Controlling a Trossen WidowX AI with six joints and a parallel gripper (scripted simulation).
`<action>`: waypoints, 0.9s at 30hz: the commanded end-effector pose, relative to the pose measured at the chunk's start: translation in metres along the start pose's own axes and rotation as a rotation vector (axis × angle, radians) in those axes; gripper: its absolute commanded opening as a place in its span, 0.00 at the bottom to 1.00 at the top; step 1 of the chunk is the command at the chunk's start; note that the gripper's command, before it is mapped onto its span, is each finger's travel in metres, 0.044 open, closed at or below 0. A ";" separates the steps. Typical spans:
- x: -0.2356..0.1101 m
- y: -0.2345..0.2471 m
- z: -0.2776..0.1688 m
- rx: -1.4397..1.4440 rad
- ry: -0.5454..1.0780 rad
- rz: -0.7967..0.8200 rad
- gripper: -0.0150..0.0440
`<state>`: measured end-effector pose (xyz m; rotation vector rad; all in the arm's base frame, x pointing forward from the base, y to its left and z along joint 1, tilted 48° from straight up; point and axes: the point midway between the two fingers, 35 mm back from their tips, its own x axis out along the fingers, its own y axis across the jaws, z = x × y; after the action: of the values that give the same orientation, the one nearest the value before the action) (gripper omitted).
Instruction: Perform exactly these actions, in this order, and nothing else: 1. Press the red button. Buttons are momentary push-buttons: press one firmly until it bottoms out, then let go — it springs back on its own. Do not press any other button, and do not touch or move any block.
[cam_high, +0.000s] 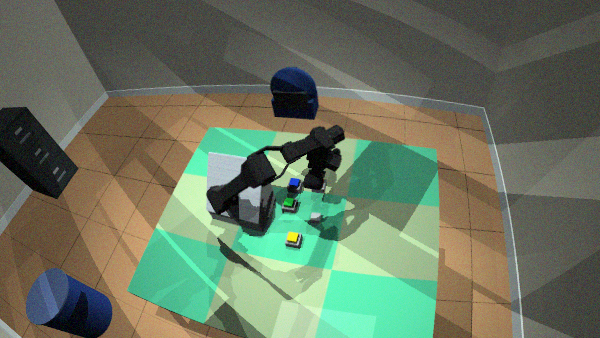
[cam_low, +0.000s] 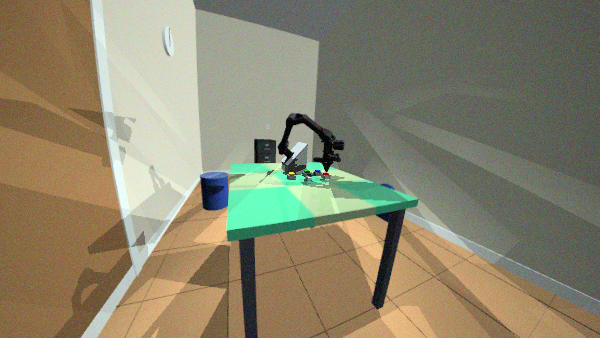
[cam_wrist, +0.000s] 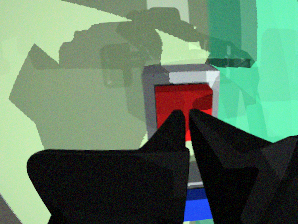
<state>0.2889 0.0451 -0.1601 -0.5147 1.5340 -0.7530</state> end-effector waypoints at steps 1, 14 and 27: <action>0.011 -0.001 -0.004 -0.012 0.009 -0.013 0.29; 0.017 -0.001 -0.004 -0.012 0.009 -0.014 0.29; 0.017 -0.001 -0.004 -0.012 0.009 -0.014 0.29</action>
<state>0.2853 0.0352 -0.1688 -0.5205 1.5376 -0.7571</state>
